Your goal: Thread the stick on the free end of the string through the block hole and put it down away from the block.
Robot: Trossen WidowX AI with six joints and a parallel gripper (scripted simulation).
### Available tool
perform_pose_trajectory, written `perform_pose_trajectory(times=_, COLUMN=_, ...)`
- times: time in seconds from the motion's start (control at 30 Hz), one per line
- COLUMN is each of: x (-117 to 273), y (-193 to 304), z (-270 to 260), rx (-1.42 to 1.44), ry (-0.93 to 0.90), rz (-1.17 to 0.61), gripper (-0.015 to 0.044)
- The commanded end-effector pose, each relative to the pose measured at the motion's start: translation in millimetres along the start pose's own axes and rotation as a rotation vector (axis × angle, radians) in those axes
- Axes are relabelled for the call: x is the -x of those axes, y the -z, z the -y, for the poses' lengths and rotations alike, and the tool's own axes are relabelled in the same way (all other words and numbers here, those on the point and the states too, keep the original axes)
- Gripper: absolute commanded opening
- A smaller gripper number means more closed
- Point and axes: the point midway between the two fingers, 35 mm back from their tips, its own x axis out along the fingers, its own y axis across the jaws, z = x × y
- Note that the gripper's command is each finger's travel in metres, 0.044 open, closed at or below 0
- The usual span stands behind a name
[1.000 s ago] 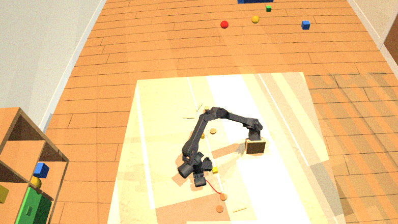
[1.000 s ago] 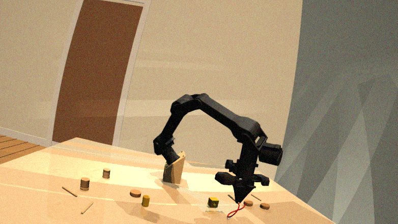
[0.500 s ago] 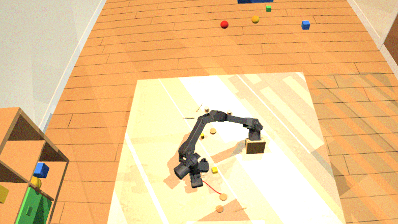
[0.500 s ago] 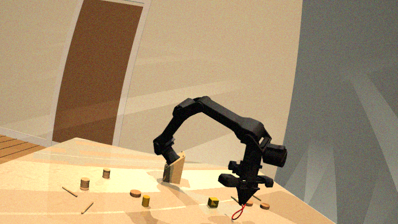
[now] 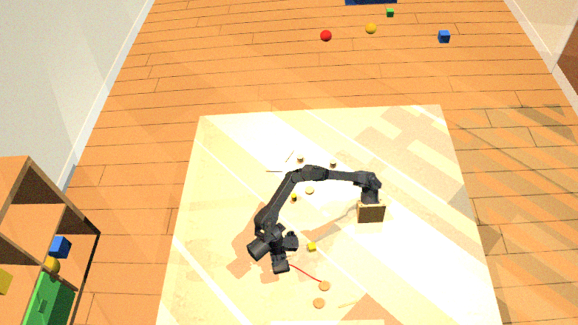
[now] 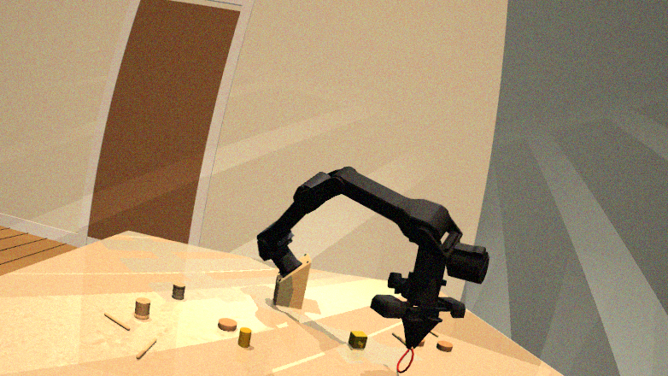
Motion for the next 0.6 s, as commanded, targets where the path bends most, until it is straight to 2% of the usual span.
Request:
perform_pose_trajectory(times=0.0, x=-1, y=6, z=-1, rx=0.003, ry=-0.006, rz=-0.003, gripper=0.0000)
perform_pose_trajectory(times=0.57, x=-2, y=23, z=-4, rx=0.002, ry=-0.006, rz=-0.005, gripper=0.0000)
